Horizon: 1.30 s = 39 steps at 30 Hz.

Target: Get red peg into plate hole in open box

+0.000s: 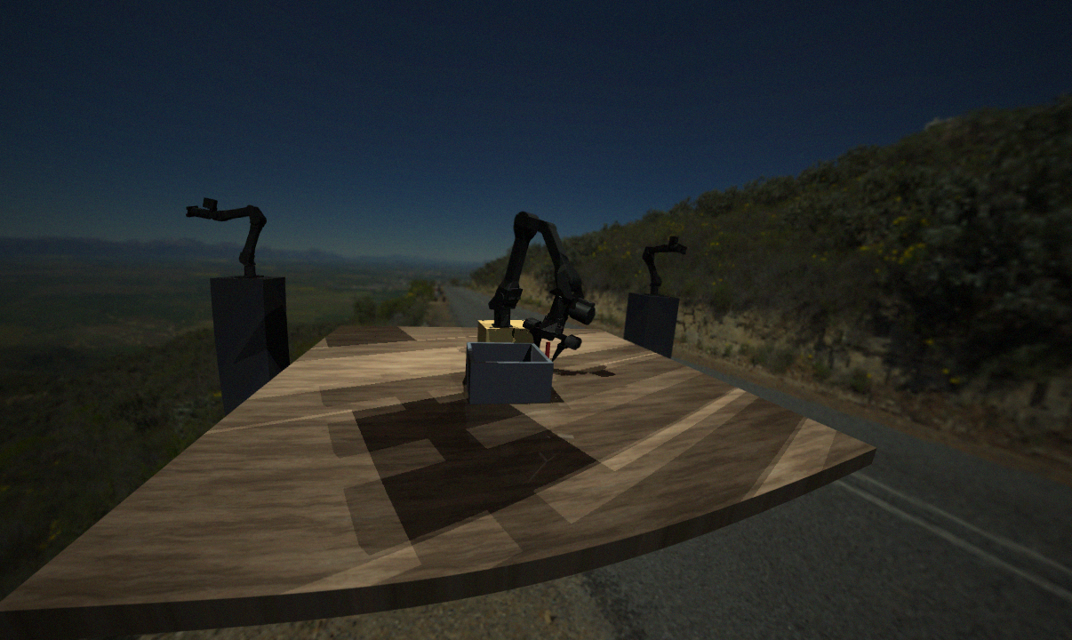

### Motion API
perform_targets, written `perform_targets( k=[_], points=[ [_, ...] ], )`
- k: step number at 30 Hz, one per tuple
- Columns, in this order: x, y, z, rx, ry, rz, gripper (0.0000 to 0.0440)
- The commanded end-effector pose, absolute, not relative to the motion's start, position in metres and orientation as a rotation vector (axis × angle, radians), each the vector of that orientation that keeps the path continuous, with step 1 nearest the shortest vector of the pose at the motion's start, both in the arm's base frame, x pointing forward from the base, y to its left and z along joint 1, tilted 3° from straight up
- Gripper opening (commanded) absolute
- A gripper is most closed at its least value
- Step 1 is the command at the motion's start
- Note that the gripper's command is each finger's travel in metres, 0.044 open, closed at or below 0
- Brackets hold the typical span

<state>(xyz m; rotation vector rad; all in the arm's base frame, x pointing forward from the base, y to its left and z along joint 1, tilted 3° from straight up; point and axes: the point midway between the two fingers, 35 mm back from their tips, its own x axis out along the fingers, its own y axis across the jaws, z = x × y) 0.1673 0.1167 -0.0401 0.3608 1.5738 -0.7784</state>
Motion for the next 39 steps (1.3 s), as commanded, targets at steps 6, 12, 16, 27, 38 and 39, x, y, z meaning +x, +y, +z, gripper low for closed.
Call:
perform_targets(
  k=[6, 12, 16, 27, 38, 39],
  points=[
    [0.158, 0.108, -0.058, 0.312, 1.601, -0.813, 0.0094],
    [0.163, 0.106, -0.053, 0.279, 1.591, -0.819, 0.0005],
    [0.172, 0.107, -0.041, 0.281, 1.567, -0.812, 0.0000],
    [0.197, 0.102, -0.002, 0.283, 1.500, -0.815, 0.0000],
    [0.229, 0.090, 0.040, 0.330, 1.418, -0.849, 0.0000],
    [0.233, 0.088, 0.043, 0.338, 1.410, -0.855, 0.0000]
  ],
)
